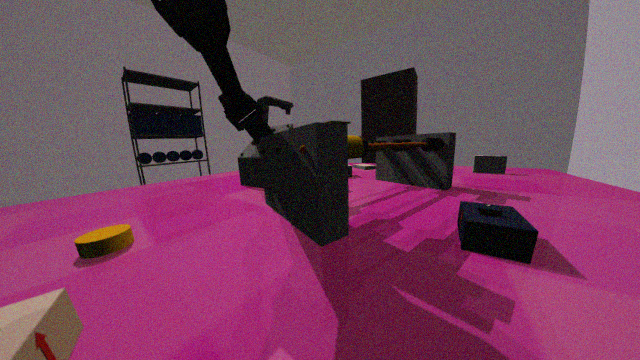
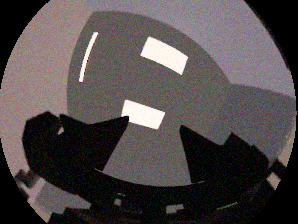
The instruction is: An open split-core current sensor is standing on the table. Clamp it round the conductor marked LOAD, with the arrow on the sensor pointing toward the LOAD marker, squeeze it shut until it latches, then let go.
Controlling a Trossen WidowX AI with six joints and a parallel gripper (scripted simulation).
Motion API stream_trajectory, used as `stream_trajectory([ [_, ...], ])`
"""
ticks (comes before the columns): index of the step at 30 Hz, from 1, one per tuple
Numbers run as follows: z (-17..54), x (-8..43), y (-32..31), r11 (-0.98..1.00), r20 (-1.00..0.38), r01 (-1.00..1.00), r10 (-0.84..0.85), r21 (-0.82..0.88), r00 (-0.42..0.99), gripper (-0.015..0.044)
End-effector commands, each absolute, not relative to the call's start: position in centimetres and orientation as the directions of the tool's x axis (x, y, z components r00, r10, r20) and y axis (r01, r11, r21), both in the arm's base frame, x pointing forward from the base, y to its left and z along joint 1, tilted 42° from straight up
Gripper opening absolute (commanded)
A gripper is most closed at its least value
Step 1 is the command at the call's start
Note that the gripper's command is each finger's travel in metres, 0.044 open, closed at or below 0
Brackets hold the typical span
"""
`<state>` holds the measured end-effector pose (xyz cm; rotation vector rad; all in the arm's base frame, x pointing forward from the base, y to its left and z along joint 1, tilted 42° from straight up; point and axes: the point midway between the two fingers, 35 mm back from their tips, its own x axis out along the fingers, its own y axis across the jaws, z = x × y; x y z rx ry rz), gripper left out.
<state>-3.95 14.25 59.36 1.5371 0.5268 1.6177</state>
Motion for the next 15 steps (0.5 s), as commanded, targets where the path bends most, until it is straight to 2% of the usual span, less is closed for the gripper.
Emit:
stream_trajectory([
  [1,59.3,-3.9,14.3,-0.572,0.614,-0.282,0.784,0.771,0.089,0.0426],
  [7,58.3,-3.1,16.3,-0.469,0.633,-0.528,0.754,0.707,0.177,0.0440],
  [15,56.1,0.1,19.6,-0.179,0.626,-0.788,0.717,0.590,0.306,0.0440],
])
